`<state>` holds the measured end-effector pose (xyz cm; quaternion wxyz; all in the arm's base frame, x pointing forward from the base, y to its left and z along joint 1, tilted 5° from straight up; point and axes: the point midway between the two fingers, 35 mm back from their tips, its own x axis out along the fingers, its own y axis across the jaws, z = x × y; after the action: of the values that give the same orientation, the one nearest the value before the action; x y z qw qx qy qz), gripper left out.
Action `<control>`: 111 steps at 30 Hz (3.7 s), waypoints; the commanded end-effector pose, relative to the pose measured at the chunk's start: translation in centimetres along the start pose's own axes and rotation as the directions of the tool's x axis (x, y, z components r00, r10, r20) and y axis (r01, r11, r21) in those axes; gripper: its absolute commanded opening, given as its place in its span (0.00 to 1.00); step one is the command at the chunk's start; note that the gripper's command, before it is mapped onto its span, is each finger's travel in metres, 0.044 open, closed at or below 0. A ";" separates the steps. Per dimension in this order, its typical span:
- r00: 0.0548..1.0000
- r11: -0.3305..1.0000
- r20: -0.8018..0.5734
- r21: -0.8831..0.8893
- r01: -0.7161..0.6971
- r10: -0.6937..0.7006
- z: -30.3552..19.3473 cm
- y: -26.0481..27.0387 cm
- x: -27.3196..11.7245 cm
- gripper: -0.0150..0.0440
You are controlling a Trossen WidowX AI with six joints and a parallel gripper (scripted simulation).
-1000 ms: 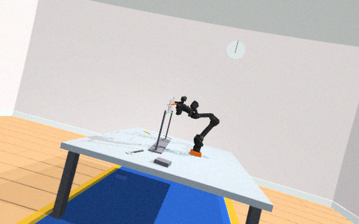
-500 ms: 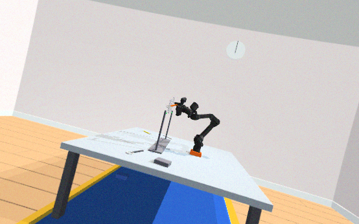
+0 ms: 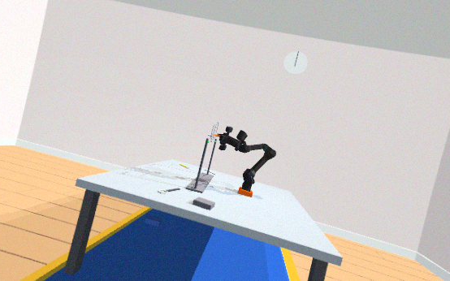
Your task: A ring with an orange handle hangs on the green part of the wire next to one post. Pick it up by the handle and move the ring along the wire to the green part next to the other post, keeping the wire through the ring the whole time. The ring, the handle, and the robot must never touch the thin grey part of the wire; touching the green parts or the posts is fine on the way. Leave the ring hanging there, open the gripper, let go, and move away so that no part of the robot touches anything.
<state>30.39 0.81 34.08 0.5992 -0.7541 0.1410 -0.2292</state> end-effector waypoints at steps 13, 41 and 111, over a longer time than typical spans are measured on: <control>0.981 0.926 -0.016 0.332 -0.179 0.195 0.9 5.7 -1.3 0.00; 0.887 0.461 0.175 0.802 -0.380 0.427 7.3 13.5 -4.8 0.00; 0.755 -0.142 0.386 0.918 -0.370 0.530 19.5 13.5 -11.8 0.00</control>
<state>31.06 19.14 15.17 0.9675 -0.0305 0.2374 -0.0817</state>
